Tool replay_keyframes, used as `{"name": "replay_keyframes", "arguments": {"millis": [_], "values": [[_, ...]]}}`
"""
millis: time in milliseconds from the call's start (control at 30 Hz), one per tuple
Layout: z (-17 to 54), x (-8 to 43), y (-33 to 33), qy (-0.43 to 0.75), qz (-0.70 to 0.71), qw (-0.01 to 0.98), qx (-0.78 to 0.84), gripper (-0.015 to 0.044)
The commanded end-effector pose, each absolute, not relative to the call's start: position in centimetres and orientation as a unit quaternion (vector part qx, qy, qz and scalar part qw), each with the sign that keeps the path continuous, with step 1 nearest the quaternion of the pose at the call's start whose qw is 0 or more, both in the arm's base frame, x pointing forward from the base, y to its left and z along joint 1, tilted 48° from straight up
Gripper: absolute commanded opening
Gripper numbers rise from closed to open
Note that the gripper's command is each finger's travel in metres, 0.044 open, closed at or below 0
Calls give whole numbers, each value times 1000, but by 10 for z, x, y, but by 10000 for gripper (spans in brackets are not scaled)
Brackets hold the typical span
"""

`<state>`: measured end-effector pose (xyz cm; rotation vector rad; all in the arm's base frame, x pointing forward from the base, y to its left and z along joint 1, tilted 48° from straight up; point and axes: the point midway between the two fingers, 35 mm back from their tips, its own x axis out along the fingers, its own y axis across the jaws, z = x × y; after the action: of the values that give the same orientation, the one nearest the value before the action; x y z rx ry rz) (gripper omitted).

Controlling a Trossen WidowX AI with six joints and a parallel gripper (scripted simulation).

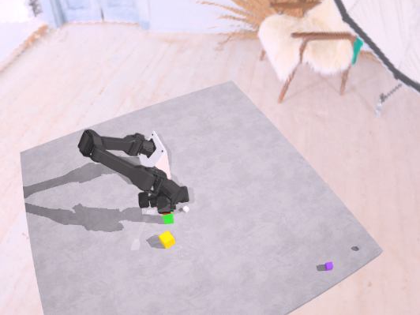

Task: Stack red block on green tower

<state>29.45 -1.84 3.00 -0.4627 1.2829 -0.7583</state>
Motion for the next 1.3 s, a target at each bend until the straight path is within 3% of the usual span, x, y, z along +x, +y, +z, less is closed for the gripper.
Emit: {"name": "replay_keyframes", "arguments": {"millis": [0, 333, 900, 1267], "values": [[30, 295, -19, 577, -342, 711, -211, 0], [33, 295, -15, 577, -341, 711, -211, 0], [30, 294, -18, 579, -341, 710, -210, 440], [30, 294, -18, 579, -341, 710, -210, 440]]}}
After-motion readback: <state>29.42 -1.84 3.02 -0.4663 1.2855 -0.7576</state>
